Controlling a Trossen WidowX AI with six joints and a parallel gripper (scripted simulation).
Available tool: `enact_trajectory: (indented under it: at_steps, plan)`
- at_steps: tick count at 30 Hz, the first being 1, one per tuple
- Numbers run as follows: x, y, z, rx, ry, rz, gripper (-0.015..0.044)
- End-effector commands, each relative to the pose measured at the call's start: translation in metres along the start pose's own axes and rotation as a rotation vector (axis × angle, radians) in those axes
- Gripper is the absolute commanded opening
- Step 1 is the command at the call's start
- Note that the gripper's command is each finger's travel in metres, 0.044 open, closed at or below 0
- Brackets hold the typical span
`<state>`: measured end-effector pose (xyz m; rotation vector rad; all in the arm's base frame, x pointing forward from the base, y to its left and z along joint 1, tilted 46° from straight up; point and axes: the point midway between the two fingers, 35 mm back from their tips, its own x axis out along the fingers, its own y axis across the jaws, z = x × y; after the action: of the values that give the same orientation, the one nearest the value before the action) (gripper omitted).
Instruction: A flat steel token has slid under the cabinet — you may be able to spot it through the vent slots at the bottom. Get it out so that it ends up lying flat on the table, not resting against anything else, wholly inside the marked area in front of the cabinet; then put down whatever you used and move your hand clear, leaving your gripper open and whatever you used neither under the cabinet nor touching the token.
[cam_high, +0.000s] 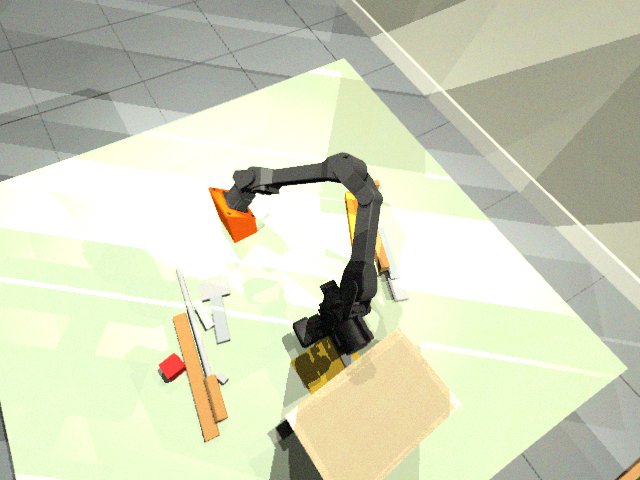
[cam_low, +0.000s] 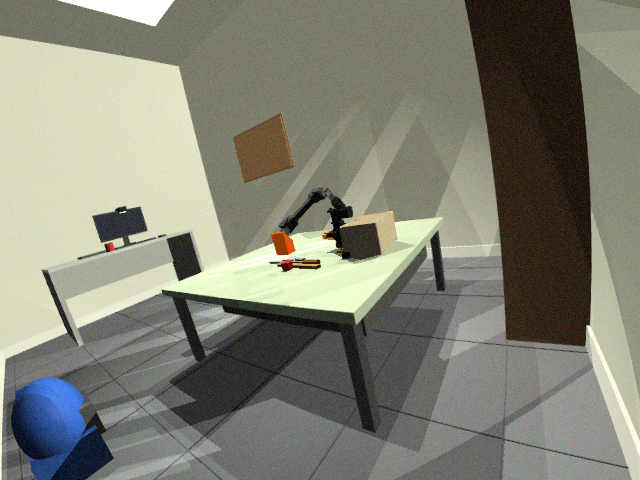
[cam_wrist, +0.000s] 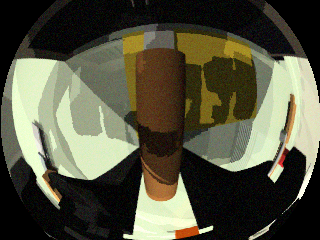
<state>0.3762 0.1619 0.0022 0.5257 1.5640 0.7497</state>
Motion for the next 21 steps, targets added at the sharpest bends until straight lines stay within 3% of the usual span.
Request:
enact_trajectory:
  at_steps: [1,21]
  plan:
    - [0.001,-0.0088,-0.0001,0.005,0.0,-0.006,0.0]
    - [0.0009,-0.0113,-0.0082,0.005,0.001,-0.006,0.0]
